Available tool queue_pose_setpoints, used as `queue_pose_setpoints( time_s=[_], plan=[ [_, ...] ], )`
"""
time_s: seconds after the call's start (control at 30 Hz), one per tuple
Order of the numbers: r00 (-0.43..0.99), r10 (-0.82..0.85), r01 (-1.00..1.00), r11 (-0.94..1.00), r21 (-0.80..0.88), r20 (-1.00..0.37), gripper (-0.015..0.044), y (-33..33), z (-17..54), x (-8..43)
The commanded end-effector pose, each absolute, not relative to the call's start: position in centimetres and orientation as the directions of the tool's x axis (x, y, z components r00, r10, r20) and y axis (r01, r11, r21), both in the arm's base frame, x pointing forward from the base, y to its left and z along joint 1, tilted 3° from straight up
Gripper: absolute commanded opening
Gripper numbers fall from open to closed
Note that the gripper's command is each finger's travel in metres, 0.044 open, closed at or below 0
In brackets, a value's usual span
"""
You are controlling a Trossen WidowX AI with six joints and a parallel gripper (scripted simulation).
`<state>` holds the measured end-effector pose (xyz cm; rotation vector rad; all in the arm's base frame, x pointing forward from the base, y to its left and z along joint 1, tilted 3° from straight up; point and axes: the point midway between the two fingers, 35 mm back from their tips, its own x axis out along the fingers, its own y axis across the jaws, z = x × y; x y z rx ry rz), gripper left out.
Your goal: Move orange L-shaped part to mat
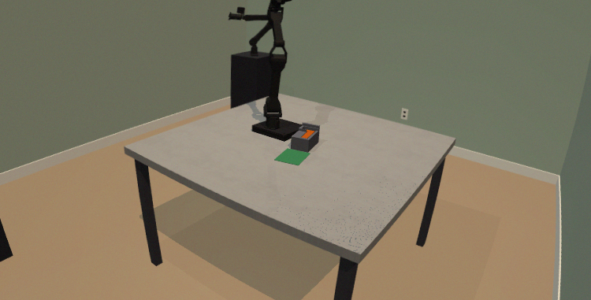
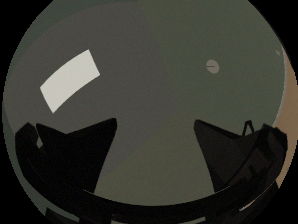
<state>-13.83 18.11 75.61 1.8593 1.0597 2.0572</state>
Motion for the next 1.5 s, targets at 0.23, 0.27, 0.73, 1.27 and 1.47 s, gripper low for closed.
queue_pose_setpoints(
  time_s=[0.23,0.27,0.73,1.27,1.47],
  plan=[
    [-0.192,0.682,0.035,-0.714,0.700,0.706,0.0190,23.4,72.5,-12.7],
    [-0.180,0.710,-0.039,-0.697,0.716,0.681,0.0180,24.6,71.7,-12.2],
    [0.197,0.971,-0.743,0.057,0.667,0.137,0.0180,37.1,55.0,3.8],
    [0.573,0.496,-0.507,0.840,0.193,-0.653,0.0180,24.8,30.7,26.3],
    [0.439,0.224,-0.354,0.933,0.062,-0.870,0.0180,14.5,22.8,27.8]
  ],
)
